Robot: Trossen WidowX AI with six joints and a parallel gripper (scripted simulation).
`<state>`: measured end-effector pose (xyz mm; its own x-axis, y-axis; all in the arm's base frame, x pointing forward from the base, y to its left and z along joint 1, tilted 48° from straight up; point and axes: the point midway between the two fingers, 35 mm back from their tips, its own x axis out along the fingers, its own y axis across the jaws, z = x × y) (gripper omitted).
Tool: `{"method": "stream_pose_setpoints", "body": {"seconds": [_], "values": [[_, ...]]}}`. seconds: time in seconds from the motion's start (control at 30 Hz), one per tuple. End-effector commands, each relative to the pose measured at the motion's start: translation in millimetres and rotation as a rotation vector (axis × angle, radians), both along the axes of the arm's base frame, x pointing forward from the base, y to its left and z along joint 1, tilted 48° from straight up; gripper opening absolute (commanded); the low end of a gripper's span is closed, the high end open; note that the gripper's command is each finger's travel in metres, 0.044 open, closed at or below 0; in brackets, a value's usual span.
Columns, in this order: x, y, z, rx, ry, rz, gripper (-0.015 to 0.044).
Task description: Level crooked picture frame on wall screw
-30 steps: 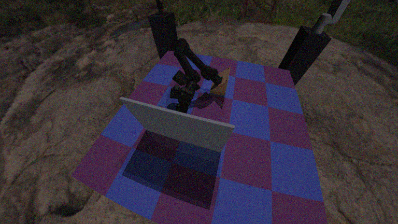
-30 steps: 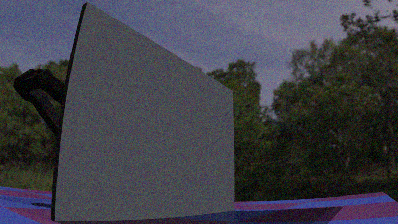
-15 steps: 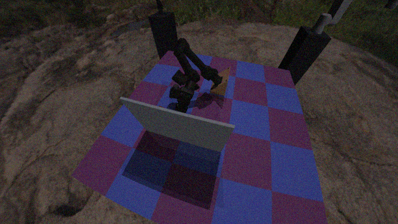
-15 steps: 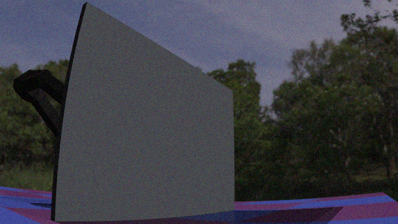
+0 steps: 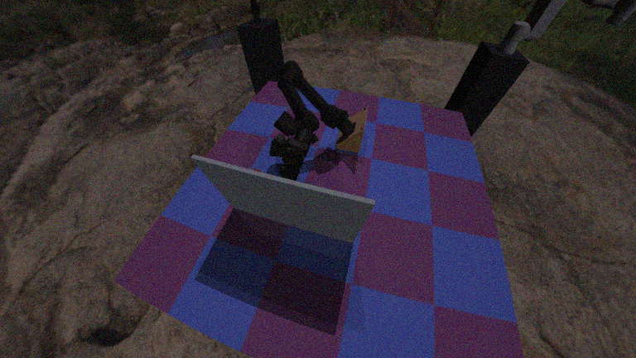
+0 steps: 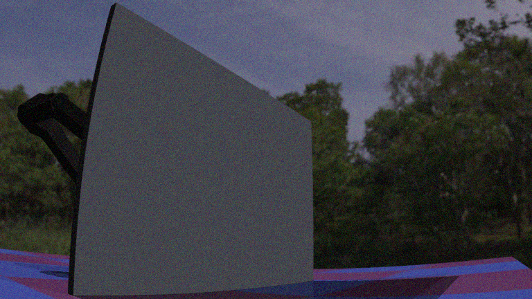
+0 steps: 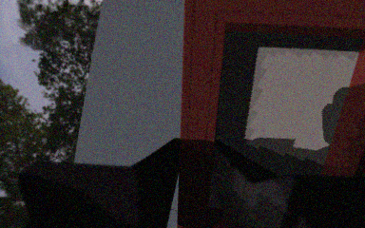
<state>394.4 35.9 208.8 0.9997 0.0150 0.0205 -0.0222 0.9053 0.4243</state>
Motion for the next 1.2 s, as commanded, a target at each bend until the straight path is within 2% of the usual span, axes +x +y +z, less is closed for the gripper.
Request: {"method": "stream_pose_setpoints", "body": {"seconds": [0.0, 1.17], "values": [[-0.1, 2.3, 2.0, 0.004, -0.007, 0.013, 0.0000], [0.1, -4.5, -1.2, 0.005, -0.004, 0.006, 0.0000]]}}
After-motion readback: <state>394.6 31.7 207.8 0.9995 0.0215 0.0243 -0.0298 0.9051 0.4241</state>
